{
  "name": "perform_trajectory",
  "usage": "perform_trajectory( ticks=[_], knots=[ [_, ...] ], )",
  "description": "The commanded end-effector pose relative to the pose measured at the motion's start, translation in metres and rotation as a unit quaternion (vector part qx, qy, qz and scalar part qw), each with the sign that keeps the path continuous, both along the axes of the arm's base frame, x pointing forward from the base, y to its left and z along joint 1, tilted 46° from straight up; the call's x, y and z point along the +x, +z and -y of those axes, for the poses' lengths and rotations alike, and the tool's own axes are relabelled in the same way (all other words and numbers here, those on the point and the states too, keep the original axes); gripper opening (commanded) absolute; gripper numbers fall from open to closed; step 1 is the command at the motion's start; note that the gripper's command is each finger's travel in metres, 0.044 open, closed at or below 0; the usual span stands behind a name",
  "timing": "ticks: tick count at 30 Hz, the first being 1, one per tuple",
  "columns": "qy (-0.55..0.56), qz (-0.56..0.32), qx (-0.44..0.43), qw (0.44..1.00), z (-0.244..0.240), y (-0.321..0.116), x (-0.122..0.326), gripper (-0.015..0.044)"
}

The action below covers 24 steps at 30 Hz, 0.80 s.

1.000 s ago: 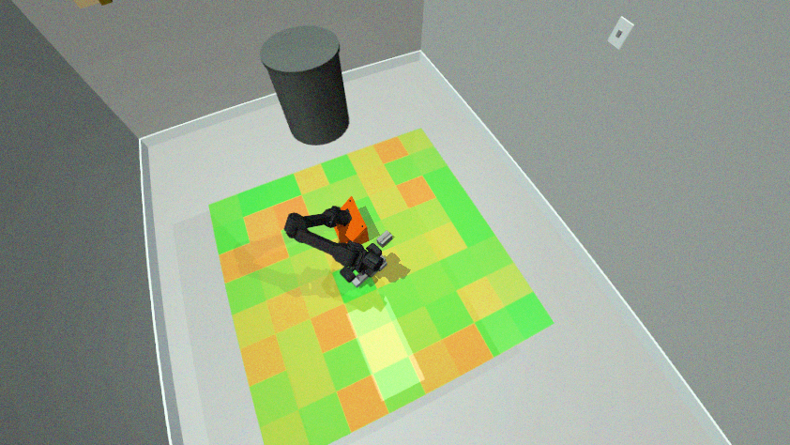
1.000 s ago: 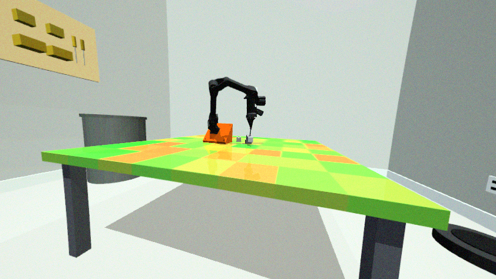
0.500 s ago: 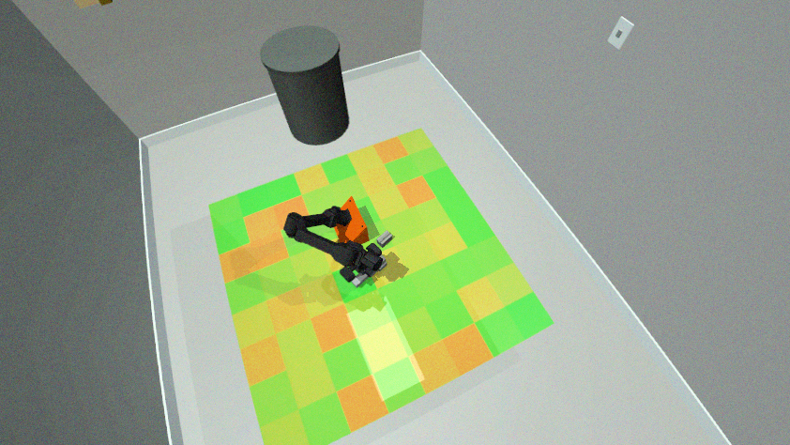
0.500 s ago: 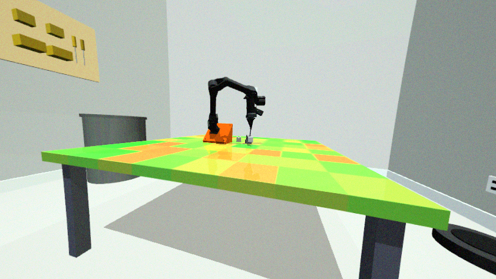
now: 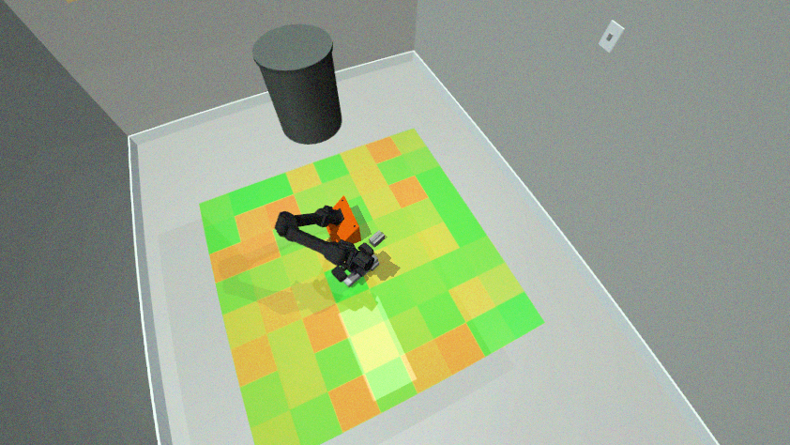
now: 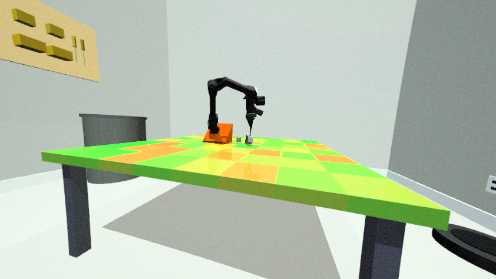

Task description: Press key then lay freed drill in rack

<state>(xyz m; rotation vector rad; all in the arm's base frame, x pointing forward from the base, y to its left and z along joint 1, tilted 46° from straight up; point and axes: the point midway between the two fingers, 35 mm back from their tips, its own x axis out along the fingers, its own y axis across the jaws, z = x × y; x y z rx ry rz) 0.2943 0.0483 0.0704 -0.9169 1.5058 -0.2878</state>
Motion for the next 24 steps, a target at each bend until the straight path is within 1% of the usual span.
perform_trajectory(
  ticks=[1, 24],
  knots=[
    [-0.018, -0.019, -0.020, 0.999, 0.0207, -0.0118, -0.0035, 0.0000],
    [-0.018, -0.018, -0.020, 0.999, 0.0252, -0.0149, -0.0025, 0.0000]
  ],
)
